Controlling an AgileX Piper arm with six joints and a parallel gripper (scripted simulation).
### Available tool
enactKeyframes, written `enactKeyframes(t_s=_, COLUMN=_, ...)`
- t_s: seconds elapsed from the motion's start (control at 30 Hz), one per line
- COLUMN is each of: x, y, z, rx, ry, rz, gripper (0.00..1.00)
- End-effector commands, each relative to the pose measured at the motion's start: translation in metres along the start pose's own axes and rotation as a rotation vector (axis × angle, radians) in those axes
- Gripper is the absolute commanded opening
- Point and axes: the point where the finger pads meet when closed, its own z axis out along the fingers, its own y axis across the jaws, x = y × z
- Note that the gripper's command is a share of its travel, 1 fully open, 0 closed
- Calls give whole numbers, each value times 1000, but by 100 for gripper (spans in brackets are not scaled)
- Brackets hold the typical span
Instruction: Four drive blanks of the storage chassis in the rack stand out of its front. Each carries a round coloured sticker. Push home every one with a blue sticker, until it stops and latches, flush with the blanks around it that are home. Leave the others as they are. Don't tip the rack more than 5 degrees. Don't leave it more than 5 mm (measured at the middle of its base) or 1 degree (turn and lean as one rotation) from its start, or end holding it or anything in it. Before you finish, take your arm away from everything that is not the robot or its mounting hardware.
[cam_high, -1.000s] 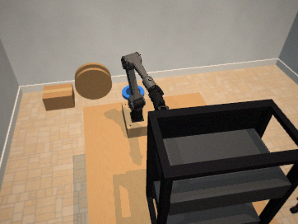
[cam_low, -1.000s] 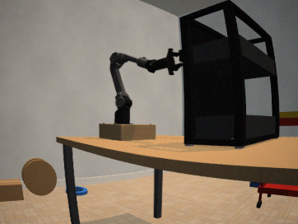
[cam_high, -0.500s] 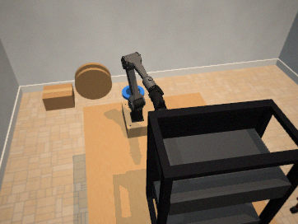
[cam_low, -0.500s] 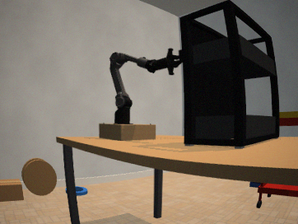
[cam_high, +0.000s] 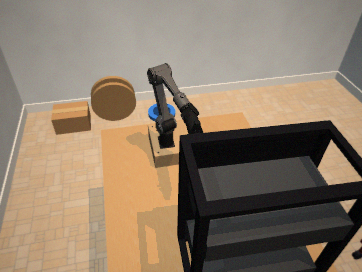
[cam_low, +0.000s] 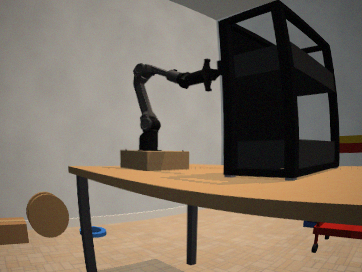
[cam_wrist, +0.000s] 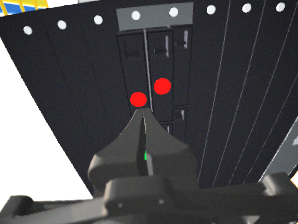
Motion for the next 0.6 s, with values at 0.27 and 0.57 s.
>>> enactKeyframes(t_s=0.27, x=47, y=-11, z=-17, rx=1, ry=0, rz=0, gripper=0)
enactKeyframes(t_s=0.57, x=91, y=-21, z=-34, rx=1, ry=0, rz=0, gripper=0)
